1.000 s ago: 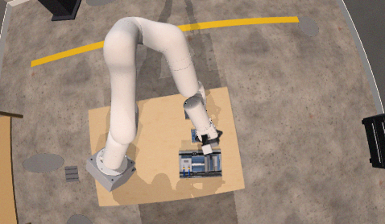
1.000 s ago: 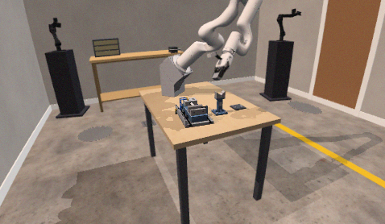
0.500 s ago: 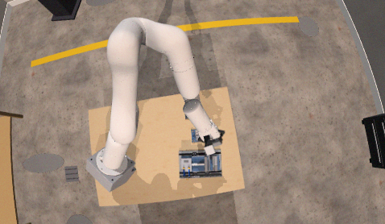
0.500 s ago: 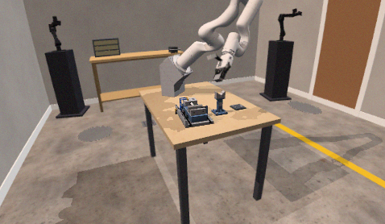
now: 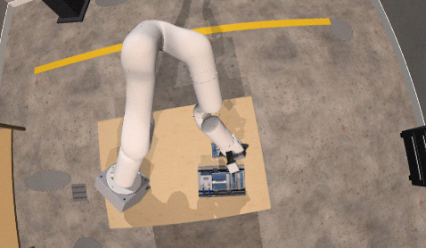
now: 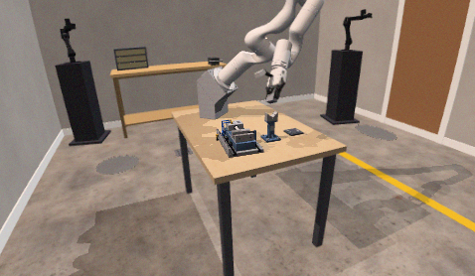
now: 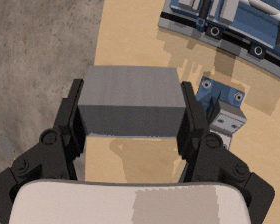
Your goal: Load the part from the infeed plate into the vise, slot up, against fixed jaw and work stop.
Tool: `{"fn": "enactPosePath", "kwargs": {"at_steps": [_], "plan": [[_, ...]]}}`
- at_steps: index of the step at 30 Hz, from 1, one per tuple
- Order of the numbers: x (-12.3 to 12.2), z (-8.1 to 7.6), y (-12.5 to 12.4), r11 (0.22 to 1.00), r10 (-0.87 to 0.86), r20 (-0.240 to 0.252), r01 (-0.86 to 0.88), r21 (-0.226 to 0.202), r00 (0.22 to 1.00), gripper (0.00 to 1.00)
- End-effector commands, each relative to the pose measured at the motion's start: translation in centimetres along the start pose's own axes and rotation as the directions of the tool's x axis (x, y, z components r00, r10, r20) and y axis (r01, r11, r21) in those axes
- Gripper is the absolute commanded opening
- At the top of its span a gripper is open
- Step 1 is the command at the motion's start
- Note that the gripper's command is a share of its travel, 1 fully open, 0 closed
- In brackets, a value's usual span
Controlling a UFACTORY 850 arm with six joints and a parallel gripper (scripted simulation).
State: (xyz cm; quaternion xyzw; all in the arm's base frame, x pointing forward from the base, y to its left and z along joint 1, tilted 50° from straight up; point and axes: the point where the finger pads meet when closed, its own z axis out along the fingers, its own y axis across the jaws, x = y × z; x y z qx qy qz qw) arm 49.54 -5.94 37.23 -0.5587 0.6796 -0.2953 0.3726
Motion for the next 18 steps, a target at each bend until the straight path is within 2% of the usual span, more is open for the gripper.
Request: {"fn": "enactPosePath", "kwargs": {"at_steps": [1, 12, 14, 18], "plan": [[-0.4, 0.1, 0.0, 1.0, 0.012, 0.097, -0.009, -0.029, 0.995, 0.0], [-1.8, 0.1, 1.2, 0.997, 0.039, 0.199, -0.024, -0.077, 0.979, 0.0], [-1.8, 0.1, 1.2, 0.997, 0.039, 0.199, -0.024, -0.077, 0.979, 0.0], [-2.2, 0.1, 1.8, 0.994, 0.051, 0.233, -0.028, -0.101, 0.971, 0.0]]}}
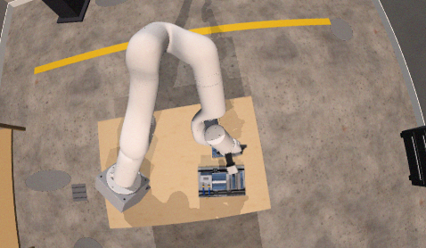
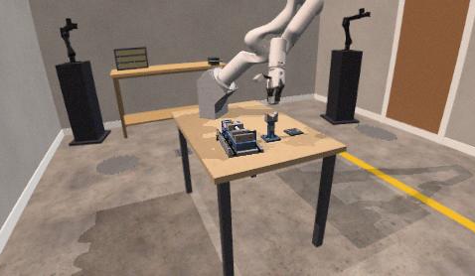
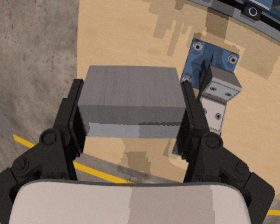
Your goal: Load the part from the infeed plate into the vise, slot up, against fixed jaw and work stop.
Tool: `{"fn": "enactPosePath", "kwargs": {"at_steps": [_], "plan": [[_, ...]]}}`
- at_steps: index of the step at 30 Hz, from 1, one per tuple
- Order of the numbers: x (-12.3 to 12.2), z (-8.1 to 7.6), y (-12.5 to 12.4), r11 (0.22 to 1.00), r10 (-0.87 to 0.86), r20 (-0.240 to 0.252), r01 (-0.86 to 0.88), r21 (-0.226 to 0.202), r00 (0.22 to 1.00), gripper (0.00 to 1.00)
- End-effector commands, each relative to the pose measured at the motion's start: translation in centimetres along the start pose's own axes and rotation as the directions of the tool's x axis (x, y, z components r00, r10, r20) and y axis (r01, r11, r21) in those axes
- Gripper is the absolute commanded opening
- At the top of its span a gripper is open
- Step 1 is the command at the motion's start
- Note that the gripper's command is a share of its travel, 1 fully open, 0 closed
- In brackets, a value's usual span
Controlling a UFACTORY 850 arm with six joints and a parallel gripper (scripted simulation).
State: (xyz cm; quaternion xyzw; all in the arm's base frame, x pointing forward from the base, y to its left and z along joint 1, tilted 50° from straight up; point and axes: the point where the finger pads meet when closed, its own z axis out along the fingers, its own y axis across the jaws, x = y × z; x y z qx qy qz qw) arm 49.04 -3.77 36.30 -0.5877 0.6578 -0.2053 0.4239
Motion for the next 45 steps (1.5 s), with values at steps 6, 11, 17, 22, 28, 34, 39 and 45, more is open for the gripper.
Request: {"fn": "enactPosePath", "kwargs": {"at_steps": [6, 11, 17, 22, 28, 34, 39, 45], "plan": [[-0.9, 0.0, 1.3, 0.998, 0.026, 0.08, -0.021, -0.062, 0.996, 0.0], [-1.4, -0.1, 2.1, 0.995, 0.044, 0.114, -0.032, -0.098, 0.993, 0.0], [-1.7, -0.2, 2.8, 0.991, 0.058, 0.137, -0.04, -0.126, 0.989, 0.0], [-2.0, -0.3, 3.6, 0.986, 0.076, 0.162, -0.049, -0.161, 0.984, 0.0], [-2.3, -0.6, 4.5, 0.978, 0.096, 0.185, -0.058, -0.2, 0.978, 0.0], [-2.5, -0.7, 5.0, 0.972, 0.109, 0.197, -0.063, -0.224, 0.974, 0.0], [-2.7, -0.9, 5.6, 0.966, 0.123, 0.209, -0.068, -0.251, 0.97, 0.0], [-2.8, -1.2, 6.2, 0.958, 0.137, 0.219, -0.073, -0.277, 0.966, 0.0]]}}
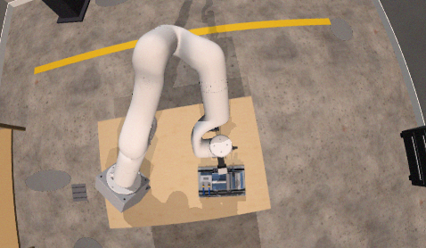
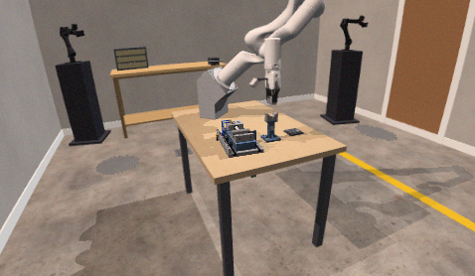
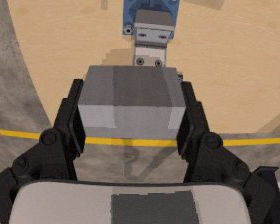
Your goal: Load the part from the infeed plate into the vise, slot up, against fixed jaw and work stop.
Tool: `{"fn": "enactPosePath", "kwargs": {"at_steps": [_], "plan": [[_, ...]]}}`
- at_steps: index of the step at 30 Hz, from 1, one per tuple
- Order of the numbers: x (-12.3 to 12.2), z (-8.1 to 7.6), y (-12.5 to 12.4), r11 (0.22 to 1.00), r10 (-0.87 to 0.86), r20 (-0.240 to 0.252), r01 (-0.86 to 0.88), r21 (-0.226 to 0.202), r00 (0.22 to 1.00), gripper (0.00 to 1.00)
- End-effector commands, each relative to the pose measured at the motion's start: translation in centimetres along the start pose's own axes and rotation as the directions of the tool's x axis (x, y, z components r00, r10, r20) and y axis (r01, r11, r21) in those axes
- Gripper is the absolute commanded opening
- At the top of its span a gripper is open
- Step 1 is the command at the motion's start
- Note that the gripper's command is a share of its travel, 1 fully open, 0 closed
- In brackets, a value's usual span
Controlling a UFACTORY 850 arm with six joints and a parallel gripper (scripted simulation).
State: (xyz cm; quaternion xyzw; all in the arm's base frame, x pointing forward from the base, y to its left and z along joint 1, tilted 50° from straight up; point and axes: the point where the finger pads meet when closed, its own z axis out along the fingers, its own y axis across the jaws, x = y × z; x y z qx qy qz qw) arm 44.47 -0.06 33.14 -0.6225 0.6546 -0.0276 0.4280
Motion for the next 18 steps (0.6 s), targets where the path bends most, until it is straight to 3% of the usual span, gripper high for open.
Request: {"fn": "enactPosePath", "kwargs": {"at_steps": [1, 18], "plan": [[-0.05, -0.04, 0.25, 1.0, 0.005, 0.007, -0.005, -0.012, 1.0, 0.0], [-0.2, -0.11, 1.19, 0.999, 0.023, 0.025, -0.021, -0.05, 0.999, 0.0]]}}
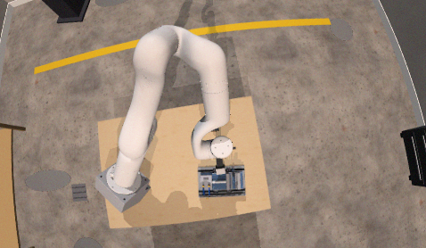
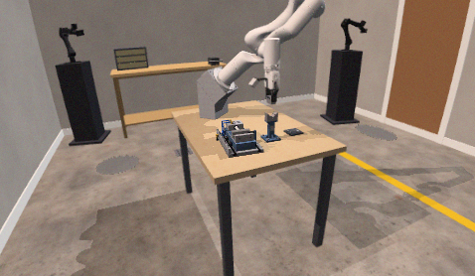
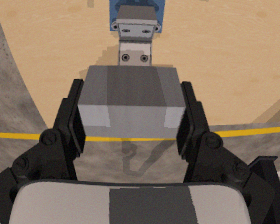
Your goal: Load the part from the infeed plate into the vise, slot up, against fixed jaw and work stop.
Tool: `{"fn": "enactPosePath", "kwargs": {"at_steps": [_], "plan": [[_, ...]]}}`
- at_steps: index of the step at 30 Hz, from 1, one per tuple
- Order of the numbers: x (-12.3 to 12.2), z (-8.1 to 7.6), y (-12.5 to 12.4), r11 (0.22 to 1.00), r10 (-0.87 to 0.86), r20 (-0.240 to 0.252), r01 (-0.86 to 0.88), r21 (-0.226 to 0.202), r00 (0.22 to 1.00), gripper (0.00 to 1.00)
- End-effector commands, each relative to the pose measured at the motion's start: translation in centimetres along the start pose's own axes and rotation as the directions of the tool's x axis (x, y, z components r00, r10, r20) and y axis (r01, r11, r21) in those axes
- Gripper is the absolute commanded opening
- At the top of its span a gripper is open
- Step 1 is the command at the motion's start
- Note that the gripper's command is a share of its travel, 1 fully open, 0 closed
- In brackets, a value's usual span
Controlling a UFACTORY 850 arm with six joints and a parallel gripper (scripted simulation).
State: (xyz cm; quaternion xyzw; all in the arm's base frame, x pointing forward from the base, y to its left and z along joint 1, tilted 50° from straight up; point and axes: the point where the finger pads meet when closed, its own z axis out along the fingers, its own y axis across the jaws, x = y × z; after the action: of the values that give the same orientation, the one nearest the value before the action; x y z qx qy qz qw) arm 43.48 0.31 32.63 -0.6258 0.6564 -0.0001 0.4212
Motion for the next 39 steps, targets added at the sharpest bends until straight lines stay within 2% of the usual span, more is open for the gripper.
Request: {"fn": "enactPosePath", "kwargs": {"at_steps": [1, 39], "plan": [[-0.01, -0.03, 0.03, 1.0, 0.001, 0.001, -0.001, -0.003, 1.0, 0.0], [-0.04, -0.05, 0.26, 1.0, 0.005, 0.006, -0.005, -0.012, 1.0, 0.0]]}}
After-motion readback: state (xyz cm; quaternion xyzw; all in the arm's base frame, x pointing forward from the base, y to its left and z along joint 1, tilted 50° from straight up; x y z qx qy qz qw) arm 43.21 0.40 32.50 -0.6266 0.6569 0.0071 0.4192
